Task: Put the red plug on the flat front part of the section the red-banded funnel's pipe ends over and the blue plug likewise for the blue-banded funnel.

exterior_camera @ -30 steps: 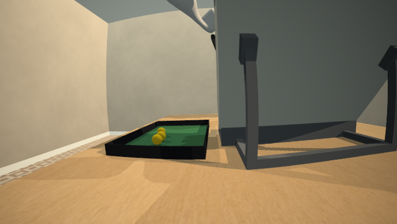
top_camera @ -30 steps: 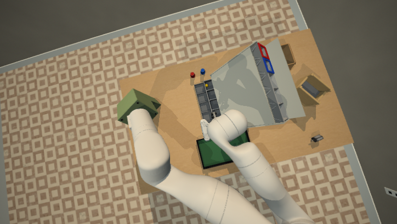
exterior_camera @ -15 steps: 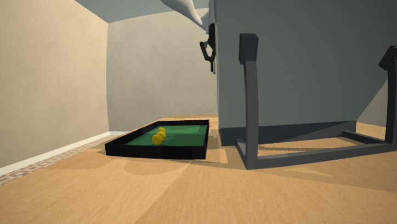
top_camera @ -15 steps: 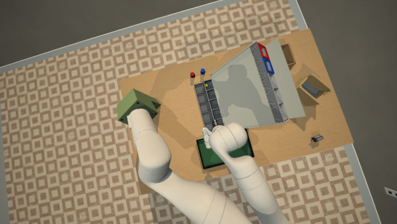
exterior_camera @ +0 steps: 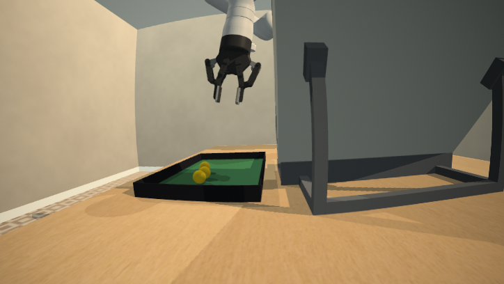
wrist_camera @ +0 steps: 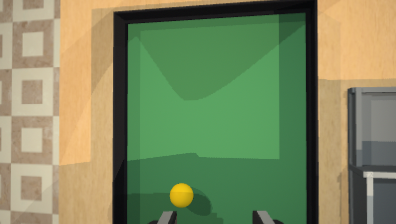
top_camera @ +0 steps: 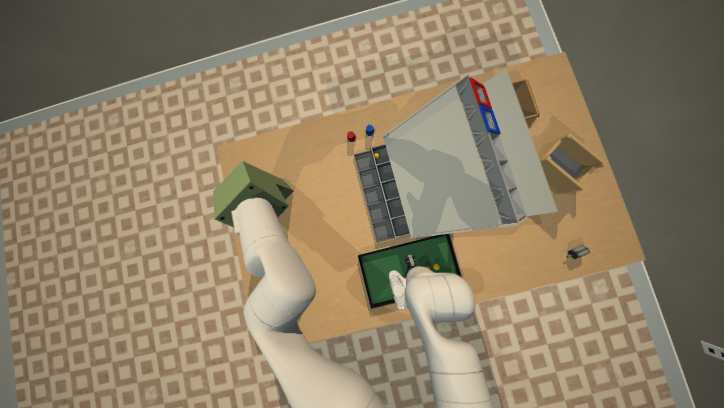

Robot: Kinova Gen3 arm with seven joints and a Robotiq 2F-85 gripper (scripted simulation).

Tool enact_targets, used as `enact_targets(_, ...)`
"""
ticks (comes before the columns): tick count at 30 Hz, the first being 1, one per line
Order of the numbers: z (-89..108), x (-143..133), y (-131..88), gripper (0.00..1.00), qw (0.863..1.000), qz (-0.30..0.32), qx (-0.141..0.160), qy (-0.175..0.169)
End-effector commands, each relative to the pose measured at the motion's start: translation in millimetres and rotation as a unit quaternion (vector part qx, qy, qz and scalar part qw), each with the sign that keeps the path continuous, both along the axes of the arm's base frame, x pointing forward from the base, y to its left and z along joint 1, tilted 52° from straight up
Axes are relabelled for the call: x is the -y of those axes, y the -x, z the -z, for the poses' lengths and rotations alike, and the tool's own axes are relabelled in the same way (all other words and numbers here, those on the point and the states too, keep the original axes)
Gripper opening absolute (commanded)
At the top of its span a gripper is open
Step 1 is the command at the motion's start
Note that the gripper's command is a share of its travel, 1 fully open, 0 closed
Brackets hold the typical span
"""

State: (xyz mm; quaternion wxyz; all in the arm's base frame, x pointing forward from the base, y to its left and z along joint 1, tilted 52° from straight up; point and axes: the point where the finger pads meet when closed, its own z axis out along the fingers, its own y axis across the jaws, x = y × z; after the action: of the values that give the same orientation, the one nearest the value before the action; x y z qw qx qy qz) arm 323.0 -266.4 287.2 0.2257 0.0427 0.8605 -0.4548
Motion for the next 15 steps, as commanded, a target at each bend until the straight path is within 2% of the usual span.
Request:
enact_targets(1,-8.2,16.5,-10.0,0.50,0.998,-0.019,-0.011,-0.064)
enact_targets(2,-32.0,47.5,-13.1,0.50,0.997,-0.019,-0.010,-0.081)
enact_targets(15,-32.0,47.5,-13.1,0.50,0.997,-0.019,-0.010,-0.081)
